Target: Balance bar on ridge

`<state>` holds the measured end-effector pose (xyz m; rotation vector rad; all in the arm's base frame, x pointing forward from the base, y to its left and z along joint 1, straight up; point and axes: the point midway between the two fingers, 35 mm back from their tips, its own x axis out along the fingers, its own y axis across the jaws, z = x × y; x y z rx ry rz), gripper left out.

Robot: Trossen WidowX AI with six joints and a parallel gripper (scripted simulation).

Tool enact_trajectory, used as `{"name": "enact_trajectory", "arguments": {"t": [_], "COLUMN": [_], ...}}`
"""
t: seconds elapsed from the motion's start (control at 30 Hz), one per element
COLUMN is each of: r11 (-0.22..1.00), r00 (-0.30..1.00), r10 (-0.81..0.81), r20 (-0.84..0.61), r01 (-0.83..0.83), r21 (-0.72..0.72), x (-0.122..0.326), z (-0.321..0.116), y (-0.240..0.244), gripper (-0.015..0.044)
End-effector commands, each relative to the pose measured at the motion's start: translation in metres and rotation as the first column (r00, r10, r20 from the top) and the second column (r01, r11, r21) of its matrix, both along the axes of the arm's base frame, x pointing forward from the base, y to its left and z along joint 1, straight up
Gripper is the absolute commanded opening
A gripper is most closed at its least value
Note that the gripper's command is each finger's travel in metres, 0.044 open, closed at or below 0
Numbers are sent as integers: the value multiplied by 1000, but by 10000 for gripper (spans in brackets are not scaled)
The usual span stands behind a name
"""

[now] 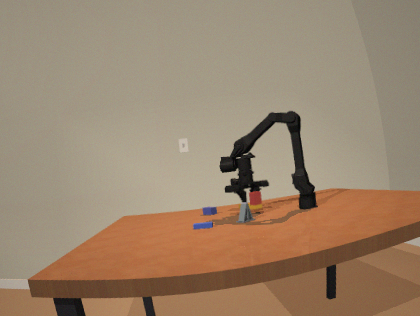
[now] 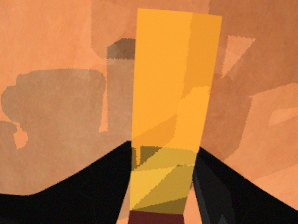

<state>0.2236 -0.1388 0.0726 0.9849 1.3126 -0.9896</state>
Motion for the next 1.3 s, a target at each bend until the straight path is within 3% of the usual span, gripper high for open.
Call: {"name": "enact_trajectory", "arguments": {"t": [0.0,1.07,1.27], "r11": [1000,1000,992], "r00": [1000,1000,992], "r10": [-1,-4,-128], "r20": [8,10,12], "r01": [1,4,128], "r21": [-3,-1,4], "x": [2,-4,6], "z": [11,92,93], "y": [-1,4,16], "gripper": [0,0,0]}}
